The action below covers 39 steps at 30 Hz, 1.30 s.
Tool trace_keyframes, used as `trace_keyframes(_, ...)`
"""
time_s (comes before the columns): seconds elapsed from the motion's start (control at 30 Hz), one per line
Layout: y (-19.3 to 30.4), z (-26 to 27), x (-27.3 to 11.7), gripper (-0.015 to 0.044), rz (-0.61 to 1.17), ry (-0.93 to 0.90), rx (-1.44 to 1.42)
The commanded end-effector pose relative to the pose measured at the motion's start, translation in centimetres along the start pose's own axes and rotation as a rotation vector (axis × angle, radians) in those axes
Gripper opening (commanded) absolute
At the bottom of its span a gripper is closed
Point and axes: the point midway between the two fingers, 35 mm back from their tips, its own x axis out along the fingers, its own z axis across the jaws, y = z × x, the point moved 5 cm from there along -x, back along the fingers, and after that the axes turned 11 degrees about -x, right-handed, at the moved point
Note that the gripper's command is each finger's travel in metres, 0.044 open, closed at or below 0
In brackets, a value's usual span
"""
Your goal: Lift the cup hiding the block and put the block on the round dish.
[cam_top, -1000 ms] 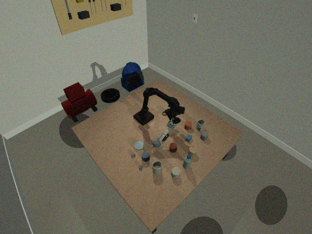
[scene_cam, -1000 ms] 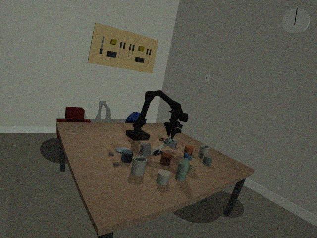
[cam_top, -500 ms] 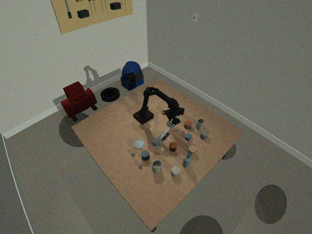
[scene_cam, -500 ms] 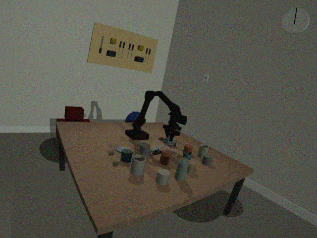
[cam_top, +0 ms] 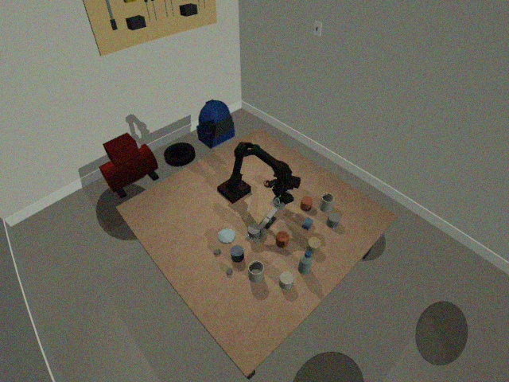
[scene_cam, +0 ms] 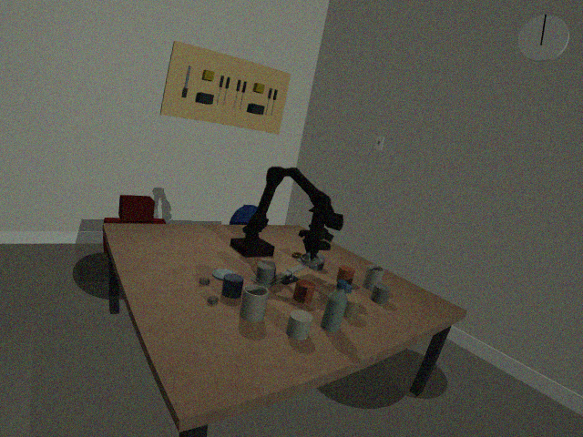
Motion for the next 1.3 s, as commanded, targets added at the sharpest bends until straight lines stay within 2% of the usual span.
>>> trace_keyframes(0.0,0.0,-0.1,-0.3,0.0023,0.002,0.002,-0.005)
trace_keyframes(0.03,0.0,-0.1,-0.6,0.0000,0.002,0.002,-0.005)
trace_keyframes(0.67,0.0,0.0,-9.4,0.0000,0.002,0.002,-0.005)
trace_keyframes(0.83,0.9,-0.5,-9.2,0.0000,0.001,0.003,-0.005)
trace_keyframes(1.27,9.5,-2.5,-7.4,0.0000,0.040,-0.003,0.034)
